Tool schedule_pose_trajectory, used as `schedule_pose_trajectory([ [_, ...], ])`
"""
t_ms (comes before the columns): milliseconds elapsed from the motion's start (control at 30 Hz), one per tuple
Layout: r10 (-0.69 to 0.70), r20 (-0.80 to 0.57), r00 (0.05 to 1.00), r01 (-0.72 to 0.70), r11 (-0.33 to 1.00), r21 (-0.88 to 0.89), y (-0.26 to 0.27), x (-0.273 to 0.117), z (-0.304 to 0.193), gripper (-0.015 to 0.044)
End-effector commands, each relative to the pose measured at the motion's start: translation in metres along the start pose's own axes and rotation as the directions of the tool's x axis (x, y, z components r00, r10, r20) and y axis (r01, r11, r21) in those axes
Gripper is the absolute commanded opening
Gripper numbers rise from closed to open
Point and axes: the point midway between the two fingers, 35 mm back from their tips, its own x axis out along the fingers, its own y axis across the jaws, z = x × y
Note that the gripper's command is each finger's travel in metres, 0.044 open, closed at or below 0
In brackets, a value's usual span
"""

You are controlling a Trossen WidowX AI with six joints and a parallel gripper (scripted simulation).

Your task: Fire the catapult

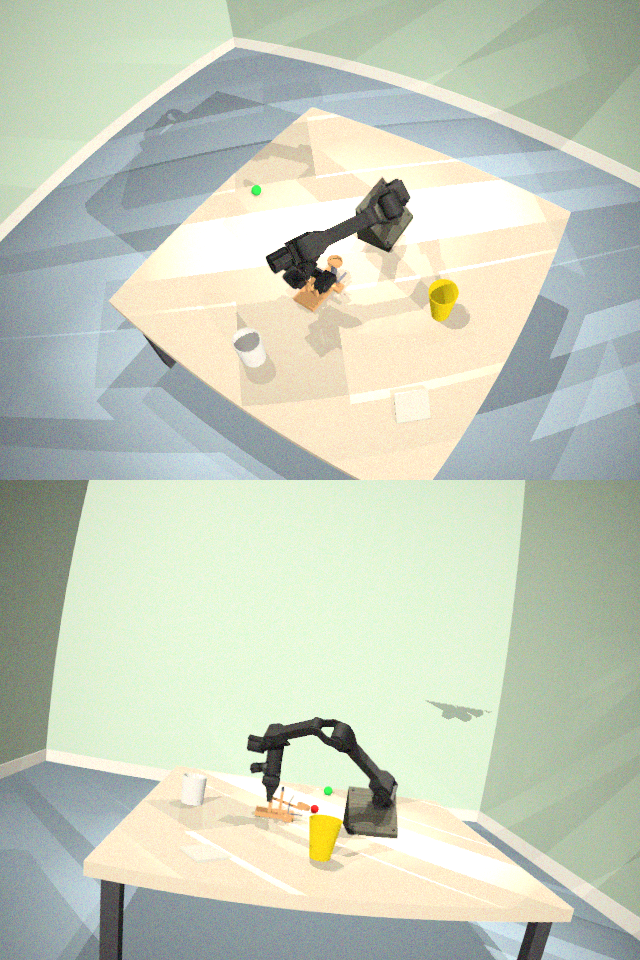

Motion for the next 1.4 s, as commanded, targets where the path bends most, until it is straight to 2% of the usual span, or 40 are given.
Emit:
schedule_pose_trajectory([
  [0, 0.006, 0.002, 1.000, -0.006, 1.000, 0.005, 0.000, 0.008, 0.000, 0.0440],
  [567, 0.008, 0.002, 1.000, -0.008, 1.000, 0.005, 0.001, 0.031, -0.001, 0.0440],
  [967, 0.002, -0.001, 1.000, -0.002, 1.000, 0.000, 0.001, 0.028, -0.001, 0.0125],
  [1133, 0.002, -0.001, 1.000, -0.002, 1.000, 0.000, 0.001, 0.028, -0.001, 0.0092],
  [1167, 0.002, -0.001, 1.000, -0.002, 1.000, 0.000, 0.001, 0.026, -0.001, 0.0065],
  [1267, 0.001, -0.001, 1.000, -0.001, 1.000, 0.001, 0.000, -0.010, -0.001, 0.0000],
  [1367, 0.001, -0.002, 1.000, -0.001, 1.000, 0.001, 0.000, -0.021, -0.001, 0.0000],
])
